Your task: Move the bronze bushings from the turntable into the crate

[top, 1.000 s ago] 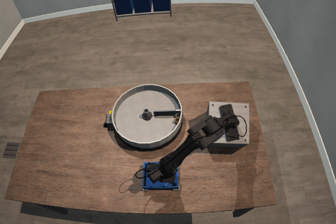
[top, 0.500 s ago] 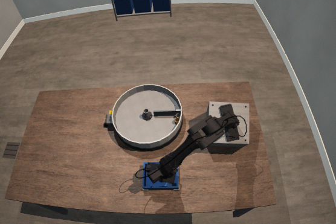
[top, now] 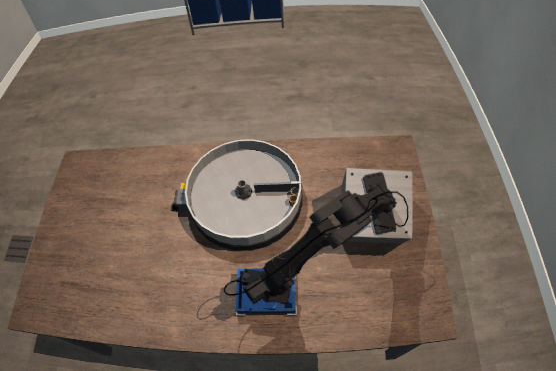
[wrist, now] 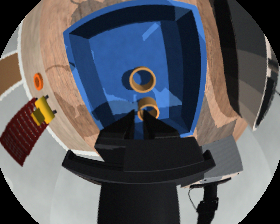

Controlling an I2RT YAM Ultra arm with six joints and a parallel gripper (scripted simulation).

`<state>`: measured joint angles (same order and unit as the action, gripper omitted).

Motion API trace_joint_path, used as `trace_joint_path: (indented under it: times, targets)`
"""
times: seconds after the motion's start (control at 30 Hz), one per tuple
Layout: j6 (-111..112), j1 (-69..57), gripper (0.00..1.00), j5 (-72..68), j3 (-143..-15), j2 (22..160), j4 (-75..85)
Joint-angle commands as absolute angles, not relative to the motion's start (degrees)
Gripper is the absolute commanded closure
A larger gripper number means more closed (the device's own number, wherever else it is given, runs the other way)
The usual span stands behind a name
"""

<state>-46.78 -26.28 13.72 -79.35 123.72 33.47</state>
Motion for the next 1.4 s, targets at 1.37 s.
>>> trace_joint_path:
  times: [1.37]
  targets:
    - [-45.01,-24.06,0.86,14.22,-81.72,116.49,41.09]
